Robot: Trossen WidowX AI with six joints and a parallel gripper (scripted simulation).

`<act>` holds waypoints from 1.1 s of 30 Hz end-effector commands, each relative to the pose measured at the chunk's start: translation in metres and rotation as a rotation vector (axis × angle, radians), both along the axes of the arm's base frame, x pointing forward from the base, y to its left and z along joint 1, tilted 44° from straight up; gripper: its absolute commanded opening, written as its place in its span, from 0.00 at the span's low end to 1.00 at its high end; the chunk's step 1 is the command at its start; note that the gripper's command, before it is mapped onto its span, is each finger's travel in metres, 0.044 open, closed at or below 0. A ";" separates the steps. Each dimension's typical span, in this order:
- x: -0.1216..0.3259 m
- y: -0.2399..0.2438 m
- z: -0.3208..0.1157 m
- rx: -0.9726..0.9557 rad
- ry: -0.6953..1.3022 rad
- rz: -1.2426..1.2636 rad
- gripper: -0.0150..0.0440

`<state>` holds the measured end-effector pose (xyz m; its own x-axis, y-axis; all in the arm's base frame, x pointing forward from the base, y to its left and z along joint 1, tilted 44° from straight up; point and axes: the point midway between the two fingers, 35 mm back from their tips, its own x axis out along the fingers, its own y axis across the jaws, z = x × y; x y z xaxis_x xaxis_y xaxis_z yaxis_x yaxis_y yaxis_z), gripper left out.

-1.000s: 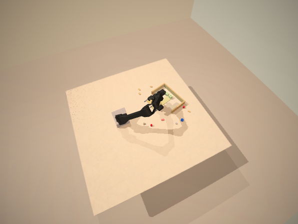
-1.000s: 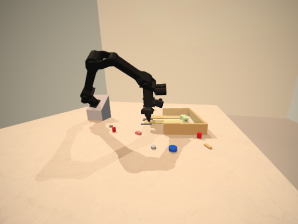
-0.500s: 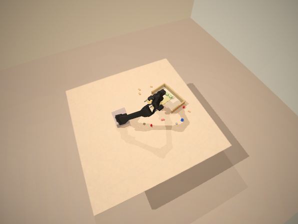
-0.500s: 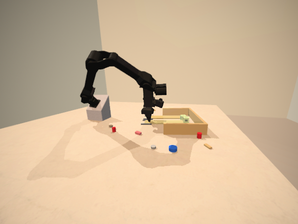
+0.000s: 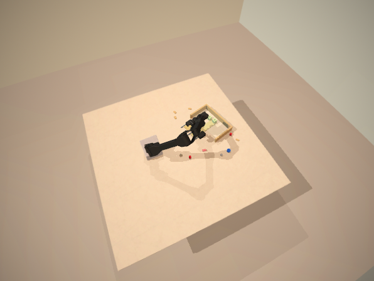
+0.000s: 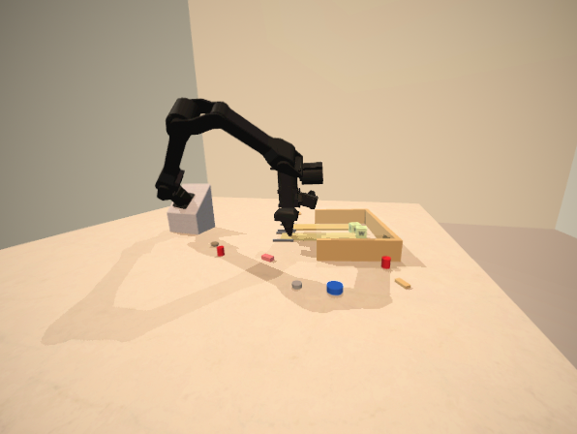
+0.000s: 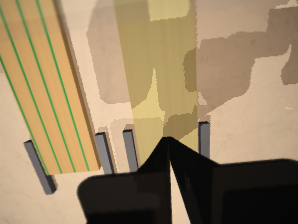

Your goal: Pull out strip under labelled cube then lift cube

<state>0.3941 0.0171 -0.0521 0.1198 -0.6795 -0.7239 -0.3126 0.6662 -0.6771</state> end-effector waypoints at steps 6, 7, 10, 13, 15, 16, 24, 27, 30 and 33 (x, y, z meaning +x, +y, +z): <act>-0.012 -0.008 -0.002 -0.007 0.007 -0.005 0.25; -0.013 -0.008 -0.002 -0.007 0.007 -0.005 0.25; -0.018 -0.010 -0.001 -0.007 0.007 -0.005 0.25; -0.022 -0.011 -0.001 -0.008 0.008 -0.005 0.25; -0.025 -0.012 -0.001 -0.008 0.008 -0.005 0.25; -0.026 -0.013 -0.001 -0.008 0.008 -0.005 0.25; -0.037 -0.016 0.001 -0.008 0.009 -0.005 0.25; -0.041 -0.018 0.001 -0.008 0.009 -0.005 0.25; -0.046 -0.019 0.002 -0.008 0.009 -0.005 0.25; -0.050 -0.021 0.002 -0.008 0.010 -0.005 0.25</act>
<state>0.3549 0.0047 -0.0471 0.1337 -0.6779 -0.7229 -0.3026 0.6667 -0.6811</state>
